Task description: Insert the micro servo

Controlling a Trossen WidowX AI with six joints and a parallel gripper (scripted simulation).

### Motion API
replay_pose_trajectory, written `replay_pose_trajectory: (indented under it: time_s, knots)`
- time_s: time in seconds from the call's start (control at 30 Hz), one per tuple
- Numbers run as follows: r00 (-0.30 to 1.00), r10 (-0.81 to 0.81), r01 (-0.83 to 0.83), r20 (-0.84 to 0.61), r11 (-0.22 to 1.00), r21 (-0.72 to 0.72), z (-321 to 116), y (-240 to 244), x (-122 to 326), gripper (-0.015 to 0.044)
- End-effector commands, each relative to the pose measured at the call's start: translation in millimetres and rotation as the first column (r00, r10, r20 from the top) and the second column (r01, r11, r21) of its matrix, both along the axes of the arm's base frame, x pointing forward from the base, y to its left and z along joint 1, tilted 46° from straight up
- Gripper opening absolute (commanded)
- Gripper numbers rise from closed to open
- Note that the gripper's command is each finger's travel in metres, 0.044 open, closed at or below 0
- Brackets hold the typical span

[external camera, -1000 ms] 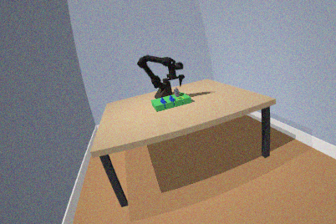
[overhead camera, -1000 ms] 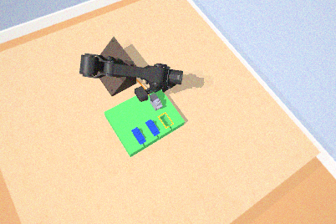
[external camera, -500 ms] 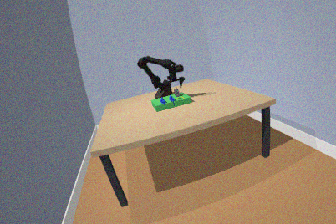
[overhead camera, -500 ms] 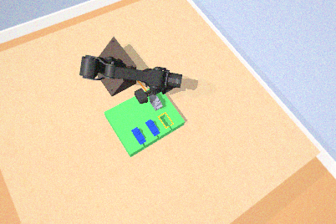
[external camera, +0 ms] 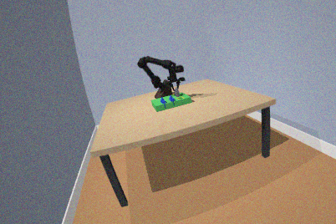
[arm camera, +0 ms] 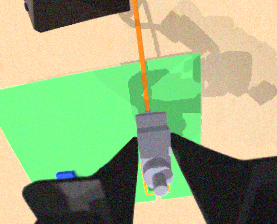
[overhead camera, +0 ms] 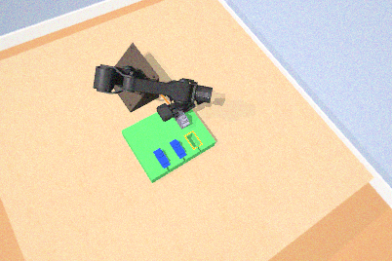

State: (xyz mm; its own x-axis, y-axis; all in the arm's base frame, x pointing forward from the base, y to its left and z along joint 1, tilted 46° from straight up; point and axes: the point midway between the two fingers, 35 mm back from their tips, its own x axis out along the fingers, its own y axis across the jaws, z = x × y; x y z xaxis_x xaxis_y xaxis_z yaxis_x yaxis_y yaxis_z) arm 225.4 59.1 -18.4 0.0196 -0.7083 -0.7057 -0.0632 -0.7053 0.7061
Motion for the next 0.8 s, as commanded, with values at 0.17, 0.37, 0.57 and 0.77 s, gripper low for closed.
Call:
replay_pose_trajectory:
  time_s: [0.17, 0.37, 0.57, 0.77]
  knots:
    - [1.0, 0.005, -0.005, -0.002, 1.0, -0.002, 3.2, 3.6, 0.4, 0.0013]
    - [1.0, 0.004, -0.004, -0.002, 1.0, -0.002, 23.0, 17.8, -6.4, 0.0]
    - [1.0, 0.004, -0.004, -0.003, 1.0, -0.002, 24.1, 17.5, -9.8, 0.0]
    - [1.0, 0.004, -0.004, -0.003, 1.0, -0.002, 24.4, 17.1, -10.9, 0.0]
